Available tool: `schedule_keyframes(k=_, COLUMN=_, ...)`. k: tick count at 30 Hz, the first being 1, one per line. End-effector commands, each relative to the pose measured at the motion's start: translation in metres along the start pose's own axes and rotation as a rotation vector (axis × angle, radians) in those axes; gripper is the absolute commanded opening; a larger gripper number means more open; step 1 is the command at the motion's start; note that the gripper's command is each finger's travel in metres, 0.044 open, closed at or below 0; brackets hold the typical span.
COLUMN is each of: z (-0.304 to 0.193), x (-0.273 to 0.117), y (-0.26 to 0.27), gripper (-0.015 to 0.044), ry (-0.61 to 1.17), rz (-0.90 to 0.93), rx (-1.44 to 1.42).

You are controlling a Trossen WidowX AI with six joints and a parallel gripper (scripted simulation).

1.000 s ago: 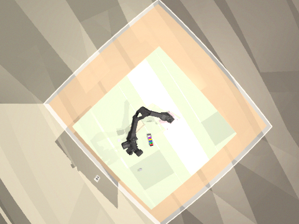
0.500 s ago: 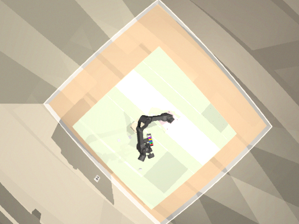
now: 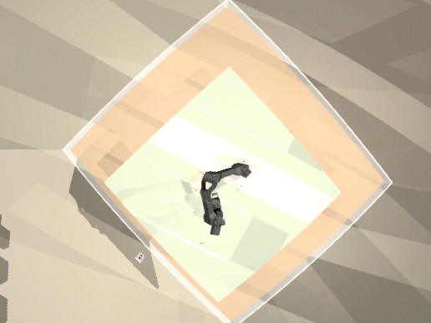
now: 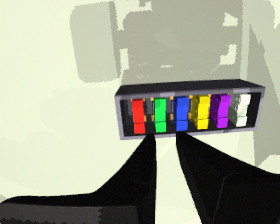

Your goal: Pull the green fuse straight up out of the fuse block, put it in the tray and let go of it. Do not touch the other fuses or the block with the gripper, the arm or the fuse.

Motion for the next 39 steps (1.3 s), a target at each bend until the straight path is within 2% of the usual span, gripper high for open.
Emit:
schedule_keyframes(k=1, z=0.000, x=0.003, y=0.000, gripper=0.0066, ry=-0.005, rz=-0.005, rx=0.004)
schedule_keyframes(k=39, z=0.001, x=0.031, y=-0.001, gripper=0.0066, ry=-0.006, rz=-0.006, rx=0.004)
Point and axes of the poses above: the point midway between the two fingers, 35 mm back from their tips, its own x axis out along the fingers, its own y axis across the jaws, z = x × y, the point moved 6 cm from there along -x, back along the fingers, and after that the axes turned 10 degrees about x, right-handed, at the moved point
